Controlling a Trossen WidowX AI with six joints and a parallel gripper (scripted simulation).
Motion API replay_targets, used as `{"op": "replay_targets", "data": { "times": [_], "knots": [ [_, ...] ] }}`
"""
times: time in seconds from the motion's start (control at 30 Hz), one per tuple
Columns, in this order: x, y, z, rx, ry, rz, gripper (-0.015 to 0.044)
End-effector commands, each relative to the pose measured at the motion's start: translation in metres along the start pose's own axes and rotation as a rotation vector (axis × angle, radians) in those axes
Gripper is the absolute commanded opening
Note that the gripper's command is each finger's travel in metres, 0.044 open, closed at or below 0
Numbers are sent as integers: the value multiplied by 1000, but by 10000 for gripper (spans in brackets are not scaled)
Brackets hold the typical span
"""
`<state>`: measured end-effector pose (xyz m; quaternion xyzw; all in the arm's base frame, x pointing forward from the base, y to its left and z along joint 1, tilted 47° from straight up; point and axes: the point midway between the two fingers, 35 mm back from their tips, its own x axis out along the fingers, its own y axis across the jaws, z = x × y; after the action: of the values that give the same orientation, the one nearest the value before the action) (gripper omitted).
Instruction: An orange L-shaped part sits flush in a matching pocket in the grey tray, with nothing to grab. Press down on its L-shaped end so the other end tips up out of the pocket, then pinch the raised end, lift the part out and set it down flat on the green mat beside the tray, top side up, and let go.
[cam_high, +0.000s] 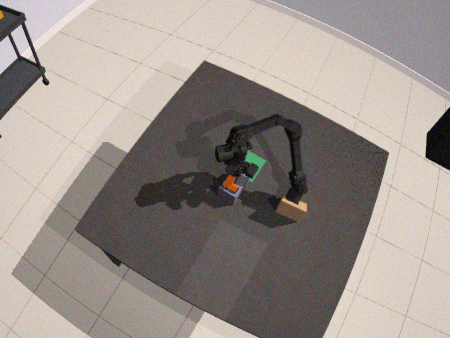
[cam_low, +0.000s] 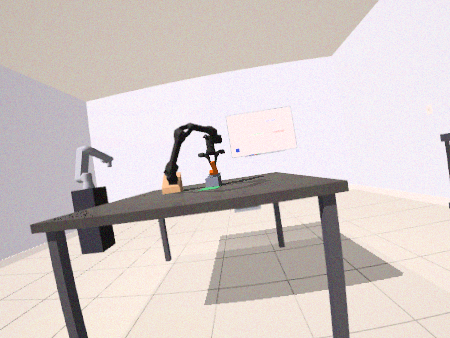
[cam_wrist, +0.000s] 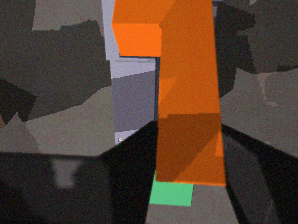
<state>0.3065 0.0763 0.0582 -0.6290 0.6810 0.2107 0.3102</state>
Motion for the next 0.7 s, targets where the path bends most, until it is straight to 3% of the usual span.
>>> {"op": "replay_targets", "data": {
  "times": [0.0, 0.33, 0.67],
  "knots": [
    [-6, 1, 1, 2, -2, 6, 0],
    [-8, 1, -4, 2, -2, 6, 0],
    [-6, 5, -48, 1, 1, 6, 0]
  ]
}}
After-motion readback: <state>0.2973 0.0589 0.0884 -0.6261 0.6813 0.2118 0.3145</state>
